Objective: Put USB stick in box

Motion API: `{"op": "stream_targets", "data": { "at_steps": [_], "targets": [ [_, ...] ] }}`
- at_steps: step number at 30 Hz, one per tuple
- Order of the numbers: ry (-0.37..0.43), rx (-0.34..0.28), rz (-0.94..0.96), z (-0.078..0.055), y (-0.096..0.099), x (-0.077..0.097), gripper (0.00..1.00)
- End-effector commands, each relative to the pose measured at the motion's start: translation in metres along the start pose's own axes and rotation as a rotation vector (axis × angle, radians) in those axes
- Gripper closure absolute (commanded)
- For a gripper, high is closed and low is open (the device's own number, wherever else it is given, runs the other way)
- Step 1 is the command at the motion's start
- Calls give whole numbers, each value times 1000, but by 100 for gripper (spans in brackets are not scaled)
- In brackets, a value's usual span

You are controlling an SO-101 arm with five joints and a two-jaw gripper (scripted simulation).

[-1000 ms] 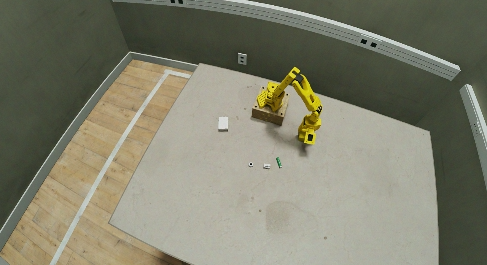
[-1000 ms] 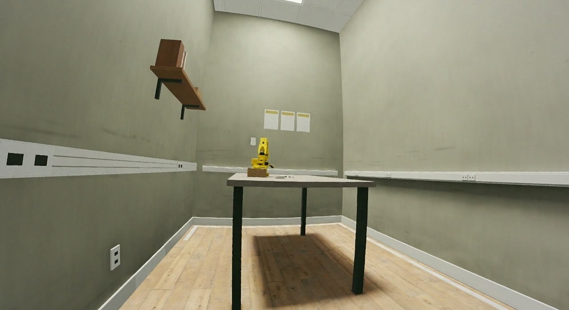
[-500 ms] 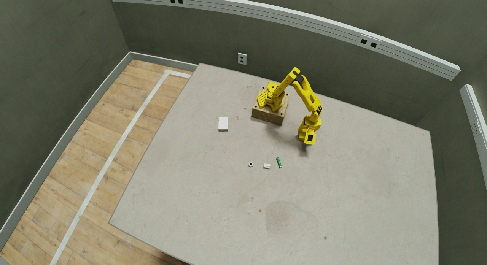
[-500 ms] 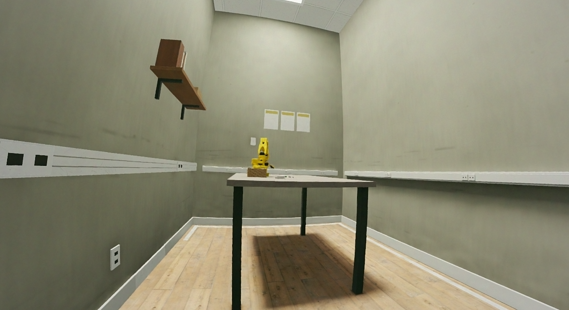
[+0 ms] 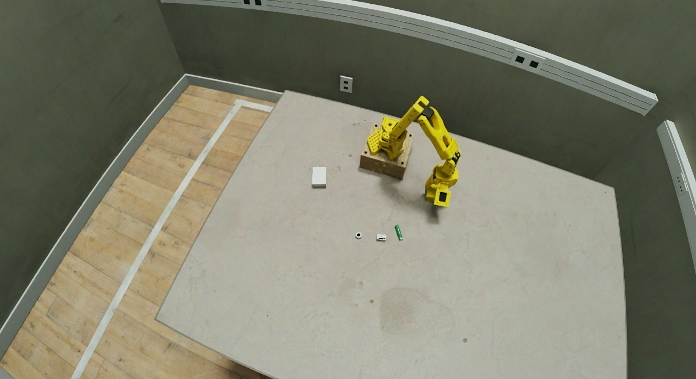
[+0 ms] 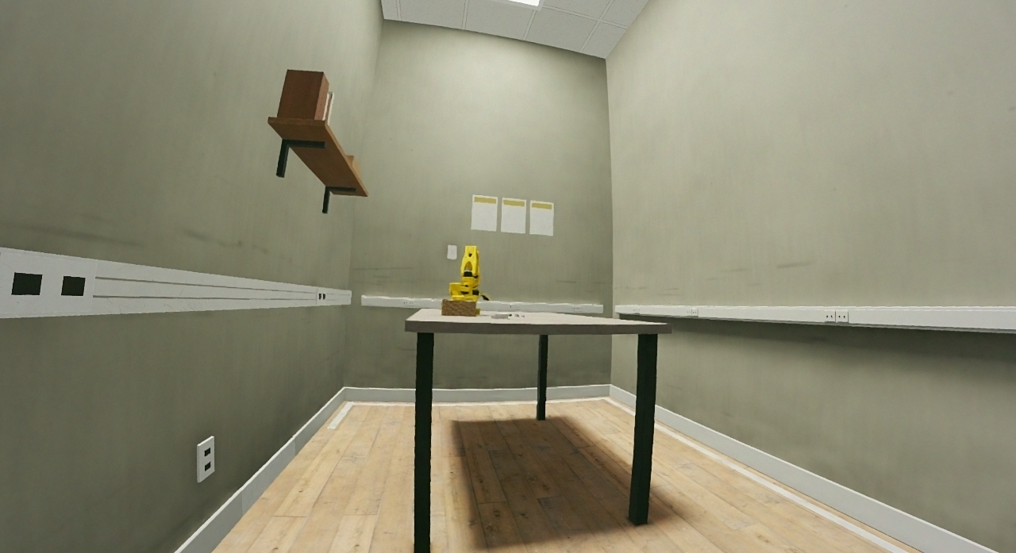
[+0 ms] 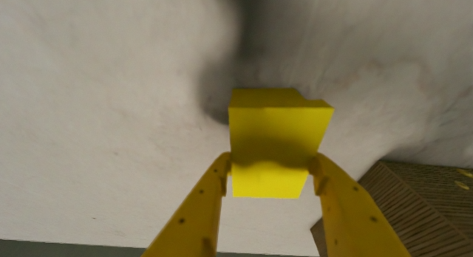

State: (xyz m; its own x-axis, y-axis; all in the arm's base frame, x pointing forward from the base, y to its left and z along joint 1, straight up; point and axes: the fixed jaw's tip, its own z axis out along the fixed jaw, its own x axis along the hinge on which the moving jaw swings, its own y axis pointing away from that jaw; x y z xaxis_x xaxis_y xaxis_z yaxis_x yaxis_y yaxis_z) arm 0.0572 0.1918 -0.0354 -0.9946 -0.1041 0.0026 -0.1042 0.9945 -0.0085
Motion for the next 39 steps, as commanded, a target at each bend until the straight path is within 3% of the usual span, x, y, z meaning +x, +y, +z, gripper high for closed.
{"op": "stream_targets", "data": {
  "at_steps": [1,12,39],
  "targets": [
    [-3,-9,0,-4,1,-1,78],
    [-3,-8,0,-11,1,-1,78],
    [-8,-20,-1,-11,1,-1,78]
  ]
}}
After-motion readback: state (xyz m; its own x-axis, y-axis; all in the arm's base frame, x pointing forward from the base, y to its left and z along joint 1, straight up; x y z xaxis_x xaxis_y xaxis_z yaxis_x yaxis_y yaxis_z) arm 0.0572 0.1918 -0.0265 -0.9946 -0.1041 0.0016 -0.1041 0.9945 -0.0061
